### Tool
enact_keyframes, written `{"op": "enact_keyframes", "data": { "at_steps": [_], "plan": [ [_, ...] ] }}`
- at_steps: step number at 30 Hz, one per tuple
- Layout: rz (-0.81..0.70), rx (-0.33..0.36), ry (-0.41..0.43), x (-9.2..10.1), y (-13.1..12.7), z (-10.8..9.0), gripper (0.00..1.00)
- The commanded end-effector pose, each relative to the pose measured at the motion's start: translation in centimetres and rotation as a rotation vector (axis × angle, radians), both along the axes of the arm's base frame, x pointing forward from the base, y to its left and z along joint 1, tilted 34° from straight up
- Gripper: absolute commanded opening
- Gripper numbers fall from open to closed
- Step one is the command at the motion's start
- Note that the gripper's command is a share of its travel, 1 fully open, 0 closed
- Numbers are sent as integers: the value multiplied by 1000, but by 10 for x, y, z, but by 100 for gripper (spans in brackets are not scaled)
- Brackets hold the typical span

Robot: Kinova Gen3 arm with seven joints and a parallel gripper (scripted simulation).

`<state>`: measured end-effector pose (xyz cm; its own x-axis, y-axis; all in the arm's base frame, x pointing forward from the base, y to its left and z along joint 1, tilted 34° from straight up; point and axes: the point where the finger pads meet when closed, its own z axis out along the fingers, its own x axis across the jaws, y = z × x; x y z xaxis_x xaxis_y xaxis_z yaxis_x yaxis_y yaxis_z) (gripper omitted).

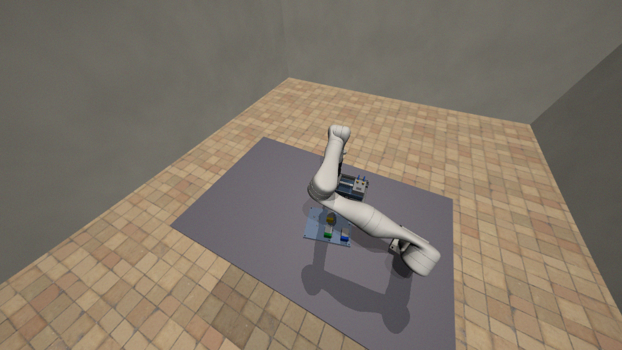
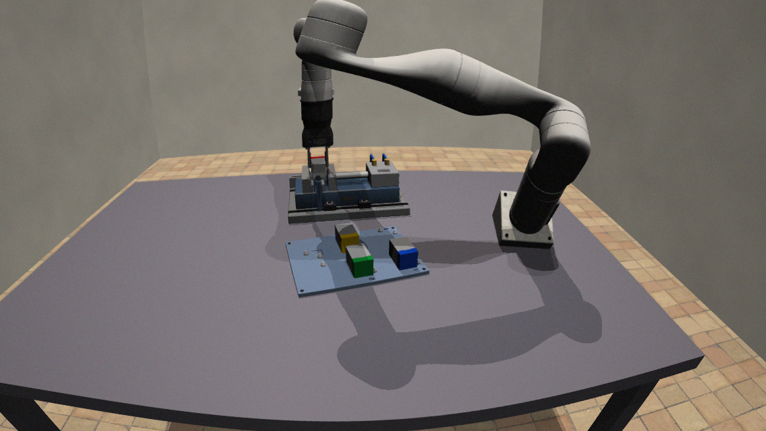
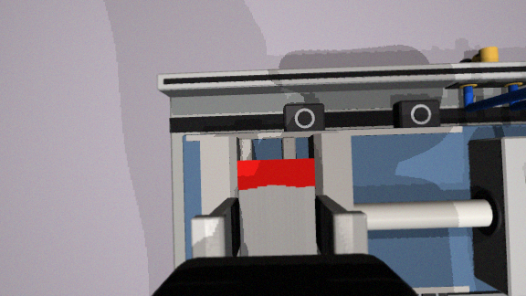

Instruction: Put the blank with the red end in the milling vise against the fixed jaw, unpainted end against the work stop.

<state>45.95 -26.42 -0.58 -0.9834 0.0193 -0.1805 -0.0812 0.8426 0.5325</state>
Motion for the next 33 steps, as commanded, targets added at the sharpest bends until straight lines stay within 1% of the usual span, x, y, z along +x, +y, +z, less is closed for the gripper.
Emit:
{"op": "enact_keyframes", "data": {
  "at_steps": [1,33],
  "plan": [
    [-1,-1,-1,0,-1,1,0],
    [-1,-1,-1,1,1,-2,0]
  ]
}}
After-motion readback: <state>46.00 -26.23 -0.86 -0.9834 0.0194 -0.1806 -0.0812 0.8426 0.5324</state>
